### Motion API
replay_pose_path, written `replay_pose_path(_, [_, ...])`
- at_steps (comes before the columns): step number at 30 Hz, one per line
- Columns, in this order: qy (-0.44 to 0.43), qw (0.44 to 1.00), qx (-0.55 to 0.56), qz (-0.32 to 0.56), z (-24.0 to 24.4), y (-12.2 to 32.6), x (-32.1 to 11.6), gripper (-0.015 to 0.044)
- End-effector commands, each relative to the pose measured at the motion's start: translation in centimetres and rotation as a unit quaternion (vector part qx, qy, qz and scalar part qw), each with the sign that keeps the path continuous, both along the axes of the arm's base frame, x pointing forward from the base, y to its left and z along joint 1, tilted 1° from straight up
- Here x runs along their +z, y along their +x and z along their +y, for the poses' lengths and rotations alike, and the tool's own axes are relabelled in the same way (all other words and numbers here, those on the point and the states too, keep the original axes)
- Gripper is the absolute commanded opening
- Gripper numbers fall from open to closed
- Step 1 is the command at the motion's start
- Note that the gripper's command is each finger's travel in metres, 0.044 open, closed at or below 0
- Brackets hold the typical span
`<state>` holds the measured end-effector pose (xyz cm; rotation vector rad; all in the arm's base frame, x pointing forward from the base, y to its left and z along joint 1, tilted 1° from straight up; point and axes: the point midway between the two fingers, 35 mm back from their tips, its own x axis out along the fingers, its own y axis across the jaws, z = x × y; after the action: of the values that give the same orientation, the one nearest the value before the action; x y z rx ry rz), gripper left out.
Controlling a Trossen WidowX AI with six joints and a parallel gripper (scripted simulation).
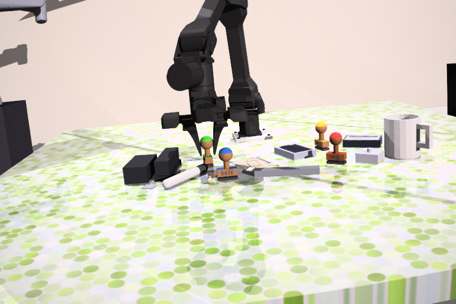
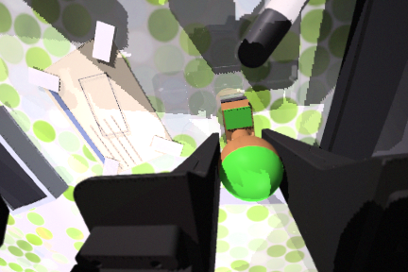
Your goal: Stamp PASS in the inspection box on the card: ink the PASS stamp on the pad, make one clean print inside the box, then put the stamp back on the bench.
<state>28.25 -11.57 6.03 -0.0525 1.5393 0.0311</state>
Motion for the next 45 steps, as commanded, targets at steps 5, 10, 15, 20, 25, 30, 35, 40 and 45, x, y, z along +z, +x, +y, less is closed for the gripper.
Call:
replay_pose_path(5, [0.000,1.000,0.000,-0.001,0.0,0.1,0.4,0.0000])
replay_pose_path(10, [0.000,1.000,0.000,-0.001,0.0,0.1,0.7,0.0000])
replay_pose_path(15, [0.000,1.000,0.000,-0.001,-0.1,0.1,0.9,0.0000])
replay_pose_path(20, [0.001,1.000,0.000,-0.001,-0.1,0.1,1.2,0.0000])
replay_pose_path(25, [0.001,1.000,0.000,-0.001,-0.1,0.1,1.4,0.0000])
replay_pose_path(30, [0.001,1.000,0.000,-0.001,-0.1,0.1,1.6,0.0000])
replay_pose_path(35, [0.001,1.000,0.000,-0.001,-0.1,0.1,1.9,0.0000])
replay_pose_path(40, [0.001,1.000,0.000,-0.001,-0.1,0.1,2.1,0.0000])
replay_pose_path(45, [0.002,1.000,0.000,-0.001,-0.1,0.1,2.4,0.0000])
